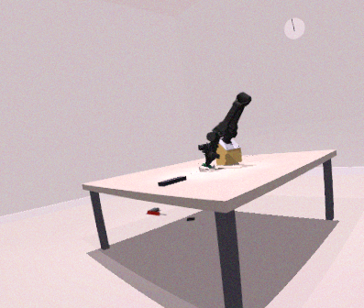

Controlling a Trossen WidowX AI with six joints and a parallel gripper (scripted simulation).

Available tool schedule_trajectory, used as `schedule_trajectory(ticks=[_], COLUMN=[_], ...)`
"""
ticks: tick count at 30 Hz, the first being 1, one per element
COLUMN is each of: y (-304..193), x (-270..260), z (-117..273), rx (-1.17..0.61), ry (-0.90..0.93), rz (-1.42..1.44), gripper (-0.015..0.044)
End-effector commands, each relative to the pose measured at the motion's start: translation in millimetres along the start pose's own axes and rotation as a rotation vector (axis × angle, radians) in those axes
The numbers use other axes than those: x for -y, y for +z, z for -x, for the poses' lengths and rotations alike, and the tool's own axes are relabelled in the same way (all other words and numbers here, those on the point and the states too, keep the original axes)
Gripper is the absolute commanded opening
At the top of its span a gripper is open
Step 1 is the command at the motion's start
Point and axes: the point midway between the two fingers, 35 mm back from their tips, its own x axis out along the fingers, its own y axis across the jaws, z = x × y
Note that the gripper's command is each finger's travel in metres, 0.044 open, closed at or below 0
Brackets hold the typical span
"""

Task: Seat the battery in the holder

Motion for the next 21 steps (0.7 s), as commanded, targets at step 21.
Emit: schedule_trajectory(ticks=[21], y=[-2.1], x=[1.3], z=[-7.8], rx=[-0.169], ry=[-0.040], rz=[0.029], gripper=[0.0062])
